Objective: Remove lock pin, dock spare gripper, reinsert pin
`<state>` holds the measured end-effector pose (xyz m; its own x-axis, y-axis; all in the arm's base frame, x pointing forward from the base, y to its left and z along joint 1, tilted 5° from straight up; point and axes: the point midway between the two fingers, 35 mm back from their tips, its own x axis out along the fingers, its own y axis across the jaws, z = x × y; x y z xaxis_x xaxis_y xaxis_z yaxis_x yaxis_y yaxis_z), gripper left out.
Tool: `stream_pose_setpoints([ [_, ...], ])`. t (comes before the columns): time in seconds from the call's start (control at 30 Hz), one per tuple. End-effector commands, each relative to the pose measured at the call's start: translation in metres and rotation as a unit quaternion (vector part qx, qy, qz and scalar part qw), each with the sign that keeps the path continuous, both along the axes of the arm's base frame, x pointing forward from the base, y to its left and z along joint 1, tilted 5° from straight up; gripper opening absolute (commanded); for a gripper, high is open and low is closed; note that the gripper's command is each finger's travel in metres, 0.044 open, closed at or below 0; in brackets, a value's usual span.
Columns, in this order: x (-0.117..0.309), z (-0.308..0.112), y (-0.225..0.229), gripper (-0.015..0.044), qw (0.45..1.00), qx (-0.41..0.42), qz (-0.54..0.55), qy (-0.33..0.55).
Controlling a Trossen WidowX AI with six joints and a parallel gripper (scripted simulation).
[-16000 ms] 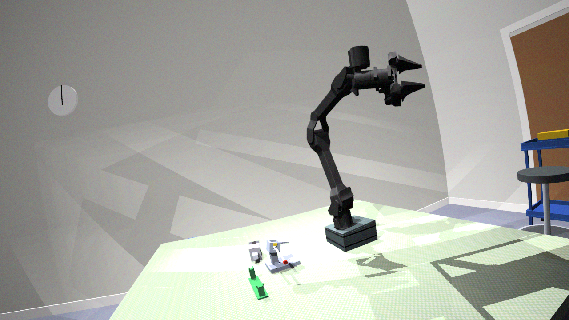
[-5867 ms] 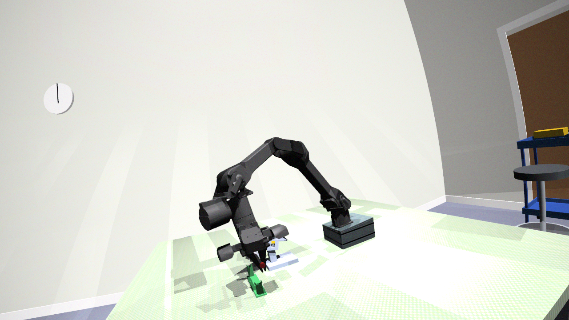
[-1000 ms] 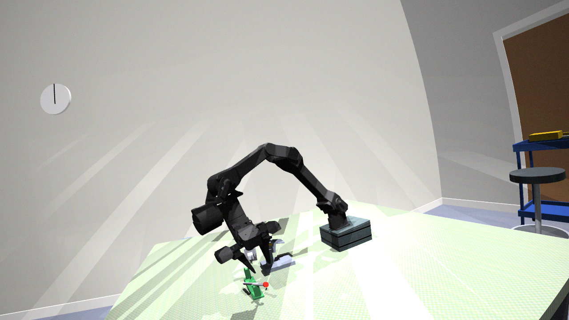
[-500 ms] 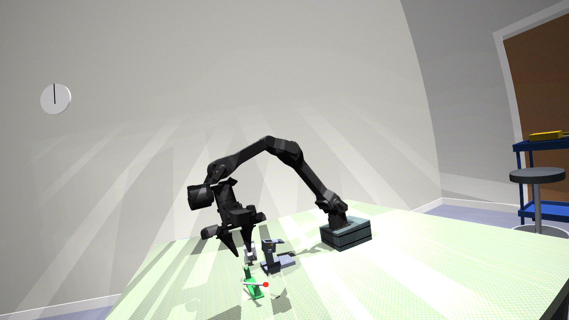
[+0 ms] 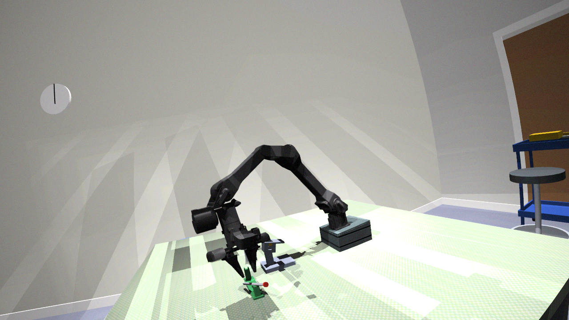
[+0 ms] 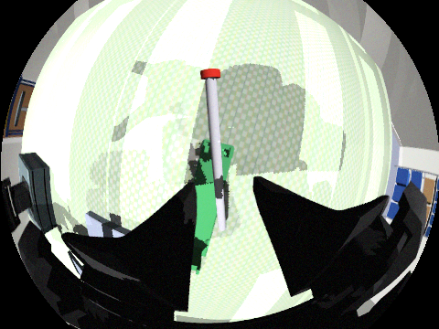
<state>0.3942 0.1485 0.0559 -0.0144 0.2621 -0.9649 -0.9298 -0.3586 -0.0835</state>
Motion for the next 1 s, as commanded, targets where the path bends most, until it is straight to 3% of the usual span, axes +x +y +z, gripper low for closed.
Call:
stream_pose_setpoints([
  [0.0, -0.001, -0.008, 0.0, 0.018, 1.0, 0.001, 0.002, 0.004],
  [0.97, 0.003, -0.054, -0.002, 0.018, 1.0, 0.001, 0.002, 0.004],
])
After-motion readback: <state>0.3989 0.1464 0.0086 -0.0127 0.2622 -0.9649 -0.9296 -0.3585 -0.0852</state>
